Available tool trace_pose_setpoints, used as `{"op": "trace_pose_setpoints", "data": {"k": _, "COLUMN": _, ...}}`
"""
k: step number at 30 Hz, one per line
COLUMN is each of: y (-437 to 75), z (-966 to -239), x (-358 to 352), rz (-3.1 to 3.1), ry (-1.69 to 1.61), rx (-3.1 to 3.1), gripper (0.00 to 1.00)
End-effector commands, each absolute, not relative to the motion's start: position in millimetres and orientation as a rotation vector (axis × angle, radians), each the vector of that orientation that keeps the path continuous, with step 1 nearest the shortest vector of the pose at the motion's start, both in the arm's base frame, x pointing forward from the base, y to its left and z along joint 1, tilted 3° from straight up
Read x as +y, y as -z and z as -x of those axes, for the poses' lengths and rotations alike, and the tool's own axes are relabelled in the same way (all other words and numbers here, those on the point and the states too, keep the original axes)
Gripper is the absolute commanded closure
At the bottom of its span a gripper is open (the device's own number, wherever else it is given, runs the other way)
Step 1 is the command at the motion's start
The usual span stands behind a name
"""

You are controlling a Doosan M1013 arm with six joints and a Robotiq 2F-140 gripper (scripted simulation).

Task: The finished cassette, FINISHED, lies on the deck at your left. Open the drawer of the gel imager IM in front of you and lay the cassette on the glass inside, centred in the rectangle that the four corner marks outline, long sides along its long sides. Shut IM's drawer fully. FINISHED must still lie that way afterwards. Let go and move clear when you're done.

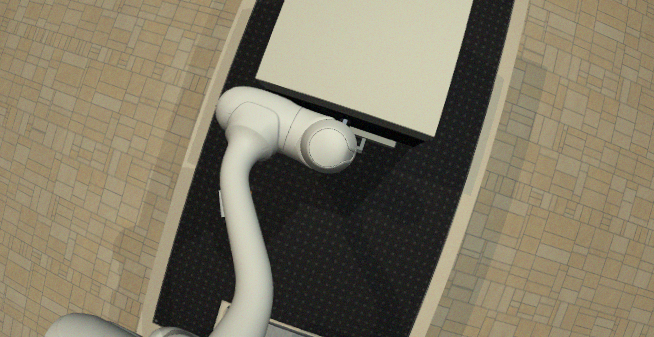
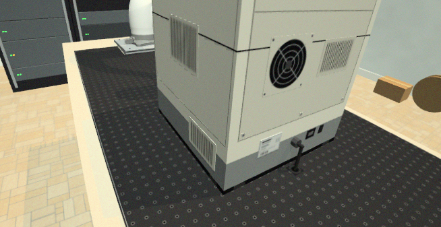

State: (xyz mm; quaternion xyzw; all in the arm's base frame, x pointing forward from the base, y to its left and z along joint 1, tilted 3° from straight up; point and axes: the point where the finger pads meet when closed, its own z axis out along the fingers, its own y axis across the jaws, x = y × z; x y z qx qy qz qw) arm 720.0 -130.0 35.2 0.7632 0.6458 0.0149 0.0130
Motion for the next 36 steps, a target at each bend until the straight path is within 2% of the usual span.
{"op": "trace_pose_setpoints", "data": {"k": 1, "y": -32.1, "z": -720.1, "x": -130.0, "rz": -2.378, "ry": -0.047, "rx": 2.012, "gripper": 0.73}}
{"op": "trace_pose_setpoints", "data": {"k": 12, "y": -30.1, "z": -720.2, "x": -130.0, "rz": -2.378, "ry": -0.047, "rx": 2.012, "gripper": 0.73}}
{"op": "trace_pose_setpoints", "data": {"k": 13, "y": -30.1, "z": -720.2, "x": -130.0, "rz": -2.378, "ry": -0.047, "rx": 2.012, "gripper": 0.90}}
{"op": "trace_pose_setpoints", "data": {"k": 36, "y": -30.1, "z": -720.2, "x": -130.0, "rz": -2.378, "ry": -0.047, "rx": 2.012, "gripper": 0.90}}
